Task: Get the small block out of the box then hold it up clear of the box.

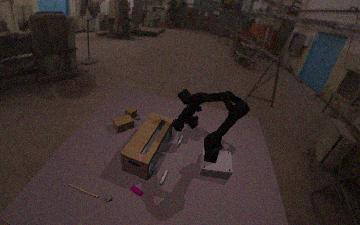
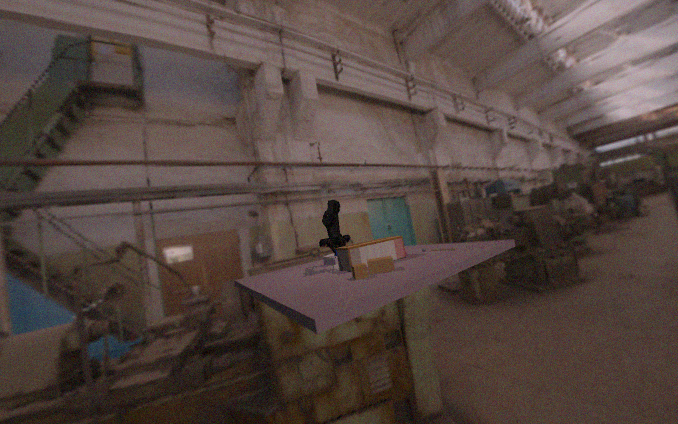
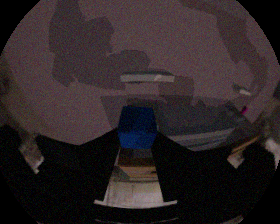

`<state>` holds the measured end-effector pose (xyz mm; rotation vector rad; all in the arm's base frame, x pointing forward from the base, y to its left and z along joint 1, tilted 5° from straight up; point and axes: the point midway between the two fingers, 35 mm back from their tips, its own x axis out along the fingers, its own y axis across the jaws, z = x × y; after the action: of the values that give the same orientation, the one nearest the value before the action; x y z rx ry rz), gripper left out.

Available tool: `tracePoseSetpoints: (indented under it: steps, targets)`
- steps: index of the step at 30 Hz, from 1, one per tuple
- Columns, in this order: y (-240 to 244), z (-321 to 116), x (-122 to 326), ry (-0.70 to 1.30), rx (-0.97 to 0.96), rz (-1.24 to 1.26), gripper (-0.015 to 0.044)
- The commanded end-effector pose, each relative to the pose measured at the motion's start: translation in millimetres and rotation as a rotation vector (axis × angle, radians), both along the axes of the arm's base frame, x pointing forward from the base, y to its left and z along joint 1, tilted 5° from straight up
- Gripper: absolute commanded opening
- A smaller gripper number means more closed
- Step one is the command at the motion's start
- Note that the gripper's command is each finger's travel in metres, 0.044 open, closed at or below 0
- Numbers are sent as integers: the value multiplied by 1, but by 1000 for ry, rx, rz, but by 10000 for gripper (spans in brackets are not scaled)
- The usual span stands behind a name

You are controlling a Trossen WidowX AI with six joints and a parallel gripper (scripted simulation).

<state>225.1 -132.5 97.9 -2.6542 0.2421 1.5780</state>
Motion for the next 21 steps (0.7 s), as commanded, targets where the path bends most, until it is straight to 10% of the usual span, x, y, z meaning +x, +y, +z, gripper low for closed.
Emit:
tracePoseSetpoints:
  steps: [1, 21]
  targets:
    - [-1, 20, -1, -16, -15, -78, 0]
    - [26, 78, -5, -120, 10, -289, 0]
